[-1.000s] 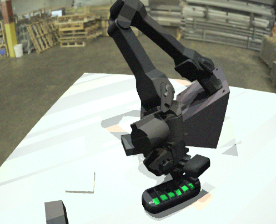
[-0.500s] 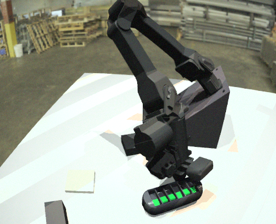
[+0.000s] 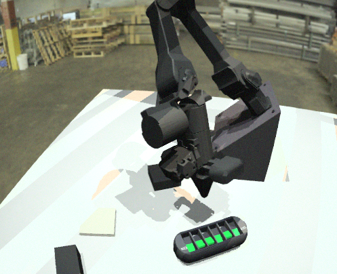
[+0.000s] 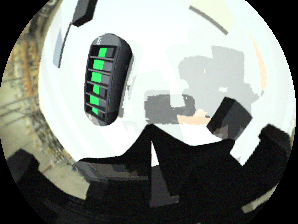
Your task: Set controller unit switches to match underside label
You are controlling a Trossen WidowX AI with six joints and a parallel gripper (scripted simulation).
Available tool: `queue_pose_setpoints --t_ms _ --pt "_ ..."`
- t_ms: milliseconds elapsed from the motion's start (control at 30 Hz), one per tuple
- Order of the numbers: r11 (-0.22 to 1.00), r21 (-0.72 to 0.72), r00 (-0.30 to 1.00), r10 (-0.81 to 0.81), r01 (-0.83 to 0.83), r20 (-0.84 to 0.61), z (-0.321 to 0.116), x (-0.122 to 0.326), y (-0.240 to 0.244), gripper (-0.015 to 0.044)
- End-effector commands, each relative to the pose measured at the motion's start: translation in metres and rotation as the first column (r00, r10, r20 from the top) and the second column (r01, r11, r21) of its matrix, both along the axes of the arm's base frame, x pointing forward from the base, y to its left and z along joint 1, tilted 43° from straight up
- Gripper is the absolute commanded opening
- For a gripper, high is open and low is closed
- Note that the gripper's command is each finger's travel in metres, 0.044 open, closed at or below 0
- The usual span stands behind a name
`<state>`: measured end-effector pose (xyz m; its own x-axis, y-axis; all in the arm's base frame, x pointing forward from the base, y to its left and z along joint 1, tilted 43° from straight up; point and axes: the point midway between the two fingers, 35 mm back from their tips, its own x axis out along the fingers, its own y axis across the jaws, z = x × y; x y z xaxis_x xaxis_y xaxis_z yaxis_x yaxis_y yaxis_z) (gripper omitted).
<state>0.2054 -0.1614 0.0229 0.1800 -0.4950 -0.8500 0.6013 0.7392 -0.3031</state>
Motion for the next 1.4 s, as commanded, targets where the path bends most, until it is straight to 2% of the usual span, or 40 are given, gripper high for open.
queue_pose_setpoints --t_ms 0,267,633,900,1167,1367 --pt "1.0 0.007 1.0 0.002 -0.002 -0.01 0.001 -0.004 0.002 0.0" --pt "0.986 -0.003 0.984 -0.164 0.165 -0.065 0.011 0.034 -0.007 0.0" --pt "0.943 -0.095 0.937 -0.328 0.319 -0.116 0.01 0.1 -0.001 0.0" --pt "0.869 -0.225 0.881 -0.467 0.442 -0.072 0.004 0.141 0.003 0.0" --pt "0.779 -0.352 0.838 -0.545 0.519 0.03 -0.008 0.18 0.015 0.0" --pt "0.771 -0.362 0.835 -0.548 0.524 0.041 -0.01 0.183 0.016 0.0"
